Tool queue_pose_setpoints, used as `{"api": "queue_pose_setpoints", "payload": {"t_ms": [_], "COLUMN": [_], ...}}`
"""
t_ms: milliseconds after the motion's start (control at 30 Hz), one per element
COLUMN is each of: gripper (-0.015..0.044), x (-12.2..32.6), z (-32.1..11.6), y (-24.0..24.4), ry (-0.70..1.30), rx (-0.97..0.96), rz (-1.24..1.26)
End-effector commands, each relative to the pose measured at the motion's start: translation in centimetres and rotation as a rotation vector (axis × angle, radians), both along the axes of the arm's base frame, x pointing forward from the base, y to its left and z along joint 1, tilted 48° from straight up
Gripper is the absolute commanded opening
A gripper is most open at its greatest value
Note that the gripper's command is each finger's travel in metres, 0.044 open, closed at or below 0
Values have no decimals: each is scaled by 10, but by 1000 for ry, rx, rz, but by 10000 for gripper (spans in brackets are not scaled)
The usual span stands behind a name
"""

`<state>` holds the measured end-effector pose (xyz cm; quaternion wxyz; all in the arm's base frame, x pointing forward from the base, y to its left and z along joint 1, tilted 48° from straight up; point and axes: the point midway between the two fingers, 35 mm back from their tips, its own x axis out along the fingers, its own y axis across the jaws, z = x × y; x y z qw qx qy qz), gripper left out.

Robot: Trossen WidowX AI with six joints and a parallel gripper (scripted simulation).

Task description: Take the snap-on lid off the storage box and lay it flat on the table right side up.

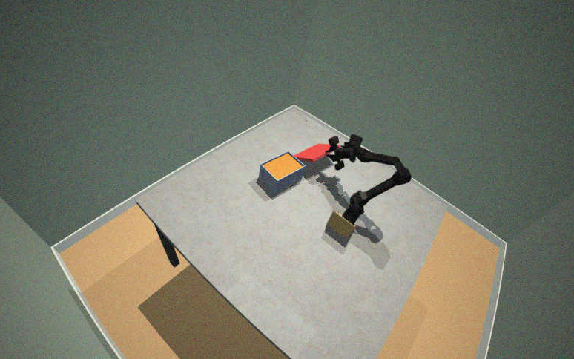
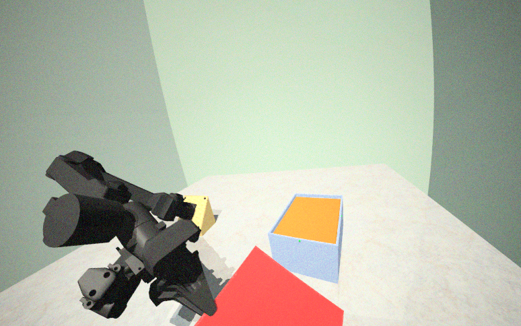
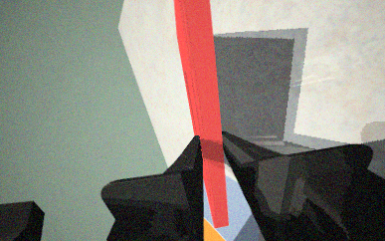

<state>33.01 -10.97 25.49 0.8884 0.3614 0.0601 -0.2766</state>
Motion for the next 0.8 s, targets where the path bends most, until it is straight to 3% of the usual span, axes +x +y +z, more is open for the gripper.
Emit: {"api": "queue_pose_setpoints", "payload": {"t_ms": [0, 767], "gripper": [0, 0], "x": [-1, 1], "z": [-10, -22], "y": [-7, -20], "ry": [22, 22], "rx": [1, -1], "rz": [-18, -18]}}
